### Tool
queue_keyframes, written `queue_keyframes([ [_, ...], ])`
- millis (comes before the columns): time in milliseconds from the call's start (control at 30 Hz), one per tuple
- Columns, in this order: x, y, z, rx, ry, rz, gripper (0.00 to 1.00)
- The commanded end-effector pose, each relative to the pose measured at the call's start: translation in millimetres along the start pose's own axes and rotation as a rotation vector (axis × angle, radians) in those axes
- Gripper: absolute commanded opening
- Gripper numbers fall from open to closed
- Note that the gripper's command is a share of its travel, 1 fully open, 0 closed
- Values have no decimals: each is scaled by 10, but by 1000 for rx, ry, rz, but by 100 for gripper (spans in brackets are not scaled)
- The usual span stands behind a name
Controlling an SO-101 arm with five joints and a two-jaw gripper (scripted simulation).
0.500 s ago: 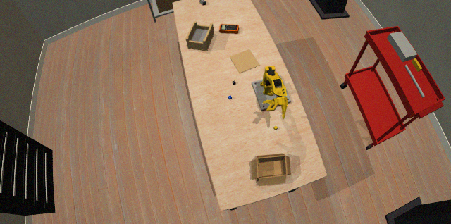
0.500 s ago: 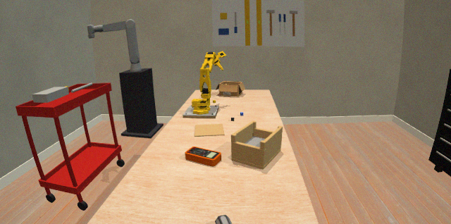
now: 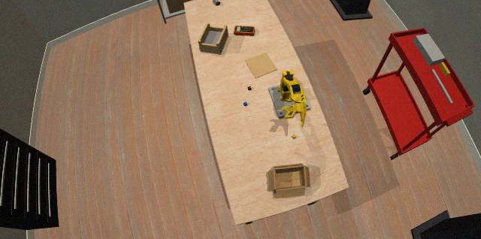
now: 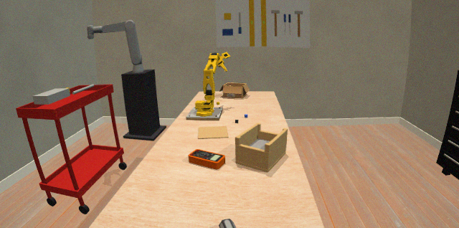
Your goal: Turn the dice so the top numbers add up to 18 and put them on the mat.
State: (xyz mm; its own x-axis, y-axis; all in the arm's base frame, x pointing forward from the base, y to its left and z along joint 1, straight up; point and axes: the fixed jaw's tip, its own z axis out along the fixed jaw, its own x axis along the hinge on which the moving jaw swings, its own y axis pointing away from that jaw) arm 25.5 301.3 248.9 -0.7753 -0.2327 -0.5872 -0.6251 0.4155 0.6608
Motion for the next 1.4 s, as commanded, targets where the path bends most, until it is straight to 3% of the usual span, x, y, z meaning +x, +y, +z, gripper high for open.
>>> queue_keyframes([
  [0,-6,6,-13,-4,-3,1,100],
  [300,-40,-47,-6,12,-13,2,99],
  [633,-219,-359,10,102,-66,9,95],
  [900,-507,-1044,-76,294,-161,34,86],
  [1100,-656,-1761,-314,494,-235,77,76],
  [1167,-656,-1761,-314,494,-235,77,76],
  [1367,-610,-2519,-721,718,-291,149,65],
])
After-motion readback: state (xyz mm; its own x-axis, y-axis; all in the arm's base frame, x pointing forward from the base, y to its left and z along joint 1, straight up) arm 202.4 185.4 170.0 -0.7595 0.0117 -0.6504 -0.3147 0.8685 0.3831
